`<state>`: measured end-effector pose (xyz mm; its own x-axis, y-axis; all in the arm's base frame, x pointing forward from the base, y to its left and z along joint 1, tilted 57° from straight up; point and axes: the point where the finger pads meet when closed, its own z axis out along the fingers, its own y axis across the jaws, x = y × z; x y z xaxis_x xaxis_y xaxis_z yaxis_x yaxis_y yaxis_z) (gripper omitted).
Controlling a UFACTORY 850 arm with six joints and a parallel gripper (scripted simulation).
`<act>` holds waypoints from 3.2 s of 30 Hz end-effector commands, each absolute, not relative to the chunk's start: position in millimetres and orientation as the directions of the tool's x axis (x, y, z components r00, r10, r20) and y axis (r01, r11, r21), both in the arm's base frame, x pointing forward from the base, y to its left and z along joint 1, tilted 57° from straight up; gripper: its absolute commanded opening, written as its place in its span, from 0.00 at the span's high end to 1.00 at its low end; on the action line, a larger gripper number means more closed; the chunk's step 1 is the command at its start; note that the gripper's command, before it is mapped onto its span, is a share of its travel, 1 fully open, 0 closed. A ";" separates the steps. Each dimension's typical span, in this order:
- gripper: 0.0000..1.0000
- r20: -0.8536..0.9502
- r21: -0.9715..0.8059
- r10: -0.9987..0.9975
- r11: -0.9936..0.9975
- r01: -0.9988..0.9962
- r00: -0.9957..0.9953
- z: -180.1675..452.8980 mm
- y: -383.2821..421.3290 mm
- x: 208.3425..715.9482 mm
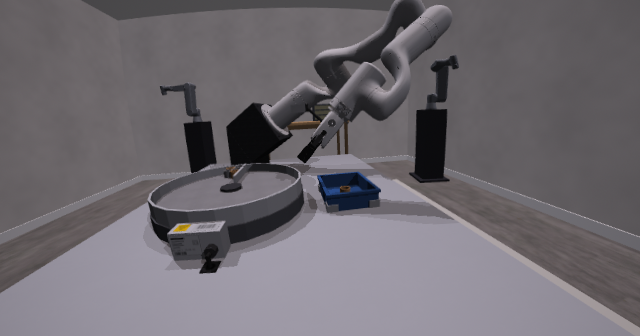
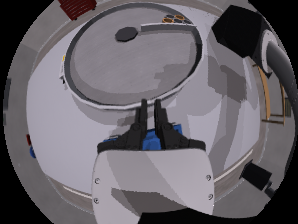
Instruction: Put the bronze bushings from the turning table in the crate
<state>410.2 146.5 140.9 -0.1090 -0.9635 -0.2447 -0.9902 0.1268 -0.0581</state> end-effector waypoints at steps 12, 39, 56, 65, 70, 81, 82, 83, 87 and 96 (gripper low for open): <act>0.90 -0.283 -0.075 -0.954 0.125 -0.989 -0.099 43.6 85.7 393.3; 0.90 -0.282 -0.077 -0.954 0.125 -0.989 -0.099 -82.6 7.2 366.0; 0.90 -0.282 -0.077 -0.954 0.125 -0.989 -0.099 -86.8 13.0 367.0; 0.90 -0.282 -0.077 -0.954 0.125 -0.989 -0.099 -96.1 26.7 369.3; 0.90 -0.282 -0.077 -0.954 0.125 -0.989 -0.099 -96.1 26.7 369.3; 0.90 -0.282 -0.077 -0.954 0.125 -0.989 -0.099 -98.1 29.6 369.7; 0.90 -0.282 -0.077 -0.954 0.125 -0.989 -0.099 -98.4 30.1 369.8; 0.90 -0.282 -0.077 -0.954 0.125 -0.989 -0.099 -98.5 30.3 369.8; 0.90 -0.282 -0.077 -0.954 0.125 -0.989 -0.099 -98.6 30.4 369.8; 0.90 -0.282 -0.077 -0.954 0.125 -0.989 -0.099 -98.6 30.4 369.8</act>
